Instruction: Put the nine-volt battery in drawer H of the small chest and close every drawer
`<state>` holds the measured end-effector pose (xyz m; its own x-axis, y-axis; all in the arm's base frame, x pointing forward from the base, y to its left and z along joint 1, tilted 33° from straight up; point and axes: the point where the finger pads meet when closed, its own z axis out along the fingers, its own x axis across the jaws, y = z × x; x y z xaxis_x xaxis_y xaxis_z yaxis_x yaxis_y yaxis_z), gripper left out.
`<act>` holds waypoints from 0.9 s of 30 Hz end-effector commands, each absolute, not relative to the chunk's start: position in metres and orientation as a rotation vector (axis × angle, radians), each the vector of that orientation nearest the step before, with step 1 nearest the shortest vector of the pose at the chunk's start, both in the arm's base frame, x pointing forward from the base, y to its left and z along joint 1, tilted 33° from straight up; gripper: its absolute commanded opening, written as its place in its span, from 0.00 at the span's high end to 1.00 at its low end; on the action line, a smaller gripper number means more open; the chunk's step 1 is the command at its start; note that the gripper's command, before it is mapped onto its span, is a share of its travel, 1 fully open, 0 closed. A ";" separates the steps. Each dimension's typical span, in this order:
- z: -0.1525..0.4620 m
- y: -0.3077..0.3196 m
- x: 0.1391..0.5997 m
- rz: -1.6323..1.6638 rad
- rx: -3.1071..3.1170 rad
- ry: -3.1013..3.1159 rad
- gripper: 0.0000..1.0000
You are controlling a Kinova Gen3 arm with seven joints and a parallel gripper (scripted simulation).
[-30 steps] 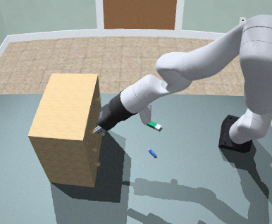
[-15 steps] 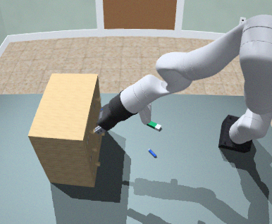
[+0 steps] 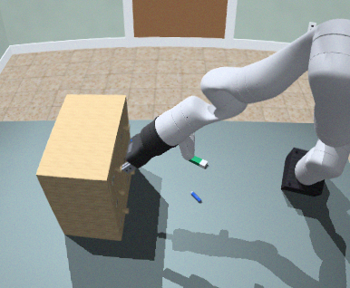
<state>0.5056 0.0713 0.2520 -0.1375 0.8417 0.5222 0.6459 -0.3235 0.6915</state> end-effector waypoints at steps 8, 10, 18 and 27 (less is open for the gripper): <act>0.248 0.068 0.472 1.450 1.918 1.692 1.00; 0.247 0.067 0.464 1.450 1.918 1.692 1.00; 0.246 0.067 0.457 1.450 1.918 1.692 1.00; 0.249 0.065 0.455 1.450 1.918 1.692 1.00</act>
<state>0.4546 0.0672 0.2460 -0.1378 0.8405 0.5239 0.6491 -0.3229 0.6888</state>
